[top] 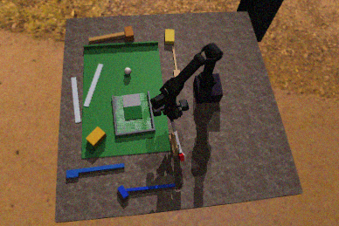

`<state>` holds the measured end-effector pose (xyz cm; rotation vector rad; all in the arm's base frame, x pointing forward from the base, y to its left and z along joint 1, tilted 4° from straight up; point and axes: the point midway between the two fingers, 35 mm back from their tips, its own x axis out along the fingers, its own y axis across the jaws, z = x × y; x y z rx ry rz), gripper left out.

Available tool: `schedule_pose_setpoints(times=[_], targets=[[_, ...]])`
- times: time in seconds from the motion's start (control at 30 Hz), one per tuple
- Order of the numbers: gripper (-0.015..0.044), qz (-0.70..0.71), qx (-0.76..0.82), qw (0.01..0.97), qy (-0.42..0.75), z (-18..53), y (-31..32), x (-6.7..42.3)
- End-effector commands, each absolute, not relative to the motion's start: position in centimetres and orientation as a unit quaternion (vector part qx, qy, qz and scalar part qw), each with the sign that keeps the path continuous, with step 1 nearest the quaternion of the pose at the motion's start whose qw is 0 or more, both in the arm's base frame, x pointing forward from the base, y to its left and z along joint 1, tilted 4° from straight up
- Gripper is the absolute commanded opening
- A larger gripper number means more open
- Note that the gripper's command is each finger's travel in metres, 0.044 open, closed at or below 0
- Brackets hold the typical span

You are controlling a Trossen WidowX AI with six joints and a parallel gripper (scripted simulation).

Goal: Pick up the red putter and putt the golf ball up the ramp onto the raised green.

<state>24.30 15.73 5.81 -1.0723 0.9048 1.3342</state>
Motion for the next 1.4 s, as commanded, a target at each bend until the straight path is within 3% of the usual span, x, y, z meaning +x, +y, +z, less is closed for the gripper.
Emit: schedule_pose_setpoints(times=[0.0, 0.3, 1.37], targets=[[0.0, 0.569, -0.455, 0.569, 0.38, 9.1, 15.6, 23.8], [0.0, 0.545, -0.444, 0.587, 0.401, 8.8, 14.1, 25.2], [0.0, 0.323, -0.279, 0.71, 0.56, 9.5, -2.5, 30.6]])
